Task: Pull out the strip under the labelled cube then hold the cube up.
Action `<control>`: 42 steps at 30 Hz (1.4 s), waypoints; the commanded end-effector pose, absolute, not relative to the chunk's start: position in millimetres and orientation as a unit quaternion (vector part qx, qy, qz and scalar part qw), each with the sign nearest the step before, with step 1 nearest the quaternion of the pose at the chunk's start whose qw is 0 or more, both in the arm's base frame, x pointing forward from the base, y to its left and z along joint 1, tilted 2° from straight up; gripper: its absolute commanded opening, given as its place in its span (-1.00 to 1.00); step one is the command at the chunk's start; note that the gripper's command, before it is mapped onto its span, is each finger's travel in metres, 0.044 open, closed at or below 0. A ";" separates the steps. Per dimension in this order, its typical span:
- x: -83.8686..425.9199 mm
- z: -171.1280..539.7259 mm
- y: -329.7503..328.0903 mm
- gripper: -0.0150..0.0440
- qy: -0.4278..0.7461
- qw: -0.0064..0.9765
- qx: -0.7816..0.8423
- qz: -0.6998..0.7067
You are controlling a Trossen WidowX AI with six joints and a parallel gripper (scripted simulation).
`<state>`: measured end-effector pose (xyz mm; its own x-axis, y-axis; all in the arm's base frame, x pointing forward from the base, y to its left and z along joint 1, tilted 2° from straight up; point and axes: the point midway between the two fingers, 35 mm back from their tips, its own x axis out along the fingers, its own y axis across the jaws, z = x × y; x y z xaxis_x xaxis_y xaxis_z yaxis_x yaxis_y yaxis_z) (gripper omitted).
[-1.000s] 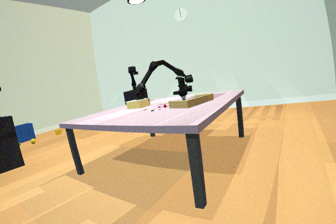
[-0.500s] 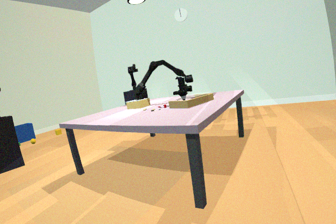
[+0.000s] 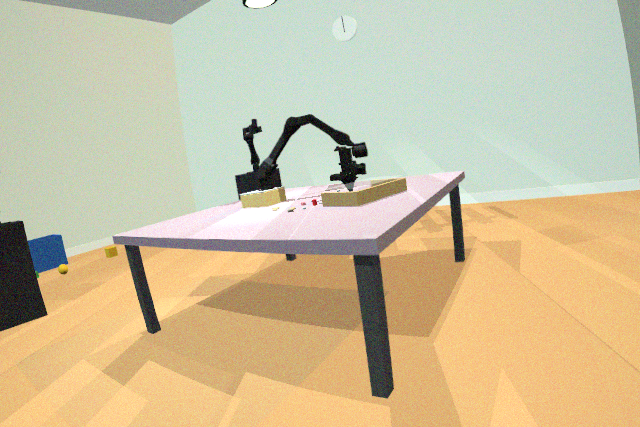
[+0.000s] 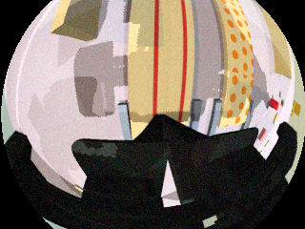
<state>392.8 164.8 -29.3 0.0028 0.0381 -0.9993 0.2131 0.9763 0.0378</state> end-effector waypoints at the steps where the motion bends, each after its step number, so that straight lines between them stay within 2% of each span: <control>1: 393.3 -32.2 164.3 -0.49 0.703 0.703 0.089 -0.065; 29: 393.1 -34.9 164.5 -0.49 0.703 0.703 0.089 -0.065; 42: 374.3 -35.5 168.3 -0.49 0.703 0.702 0.089 -0.065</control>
<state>386.3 165.5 -30.1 0.0272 0.0357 -0.9990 0.2213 0.9744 0.0408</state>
